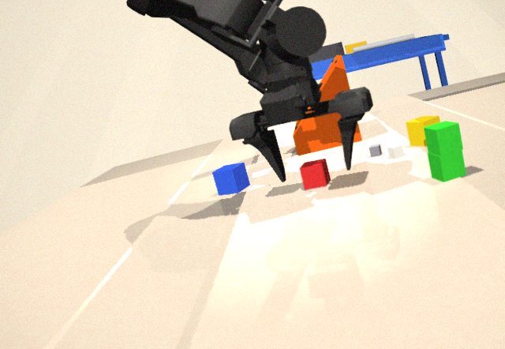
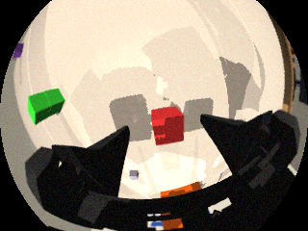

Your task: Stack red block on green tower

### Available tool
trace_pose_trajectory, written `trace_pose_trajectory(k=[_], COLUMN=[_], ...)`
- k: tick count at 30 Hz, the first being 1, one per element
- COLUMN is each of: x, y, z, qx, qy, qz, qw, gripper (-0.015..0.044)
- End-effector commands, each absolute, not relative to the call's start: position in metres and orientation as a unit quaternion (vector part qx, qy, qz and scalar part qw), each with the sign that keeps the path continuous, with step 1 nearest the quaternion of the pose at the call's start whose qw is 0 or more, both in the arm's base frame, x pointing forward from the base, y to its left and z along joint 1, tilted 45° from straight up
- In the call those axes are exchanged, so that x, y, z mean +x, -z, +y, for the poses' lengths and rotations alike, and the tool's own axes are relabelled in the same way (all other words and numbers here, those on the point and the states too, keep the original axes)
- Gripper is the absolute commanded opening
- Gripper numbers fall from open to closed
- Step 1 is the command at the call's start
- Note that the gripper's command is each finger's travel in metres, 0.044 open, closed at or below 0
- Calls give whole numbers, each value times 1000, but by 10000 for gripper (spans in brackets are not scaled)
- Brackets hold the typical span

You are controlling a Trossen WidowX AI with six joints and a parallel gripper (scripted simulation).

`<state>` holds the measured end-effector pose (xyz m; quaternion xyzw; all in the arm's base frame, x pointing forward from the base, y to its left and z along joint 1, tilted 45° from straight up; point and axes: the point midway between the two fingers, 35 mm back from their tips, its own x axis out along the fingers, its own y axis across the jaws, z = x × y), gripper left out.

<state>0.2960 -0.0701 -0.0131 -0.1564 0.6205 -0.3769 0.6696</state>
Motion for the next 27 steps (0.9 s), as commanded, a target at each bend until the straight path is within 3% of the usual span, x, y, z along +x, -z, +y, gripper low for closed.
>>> trace_pose_trajectory(k=[1,12,24,27], x=[295,295,295,295], y=[16,16,16,16], z=[-73,-73,-73,-73], qx=[-160,-160,-160,-160], qy=[376,376,376,376], qz=[621,621,621,621], qw=[669,669,669,669], gripper=[440,440,125,105])
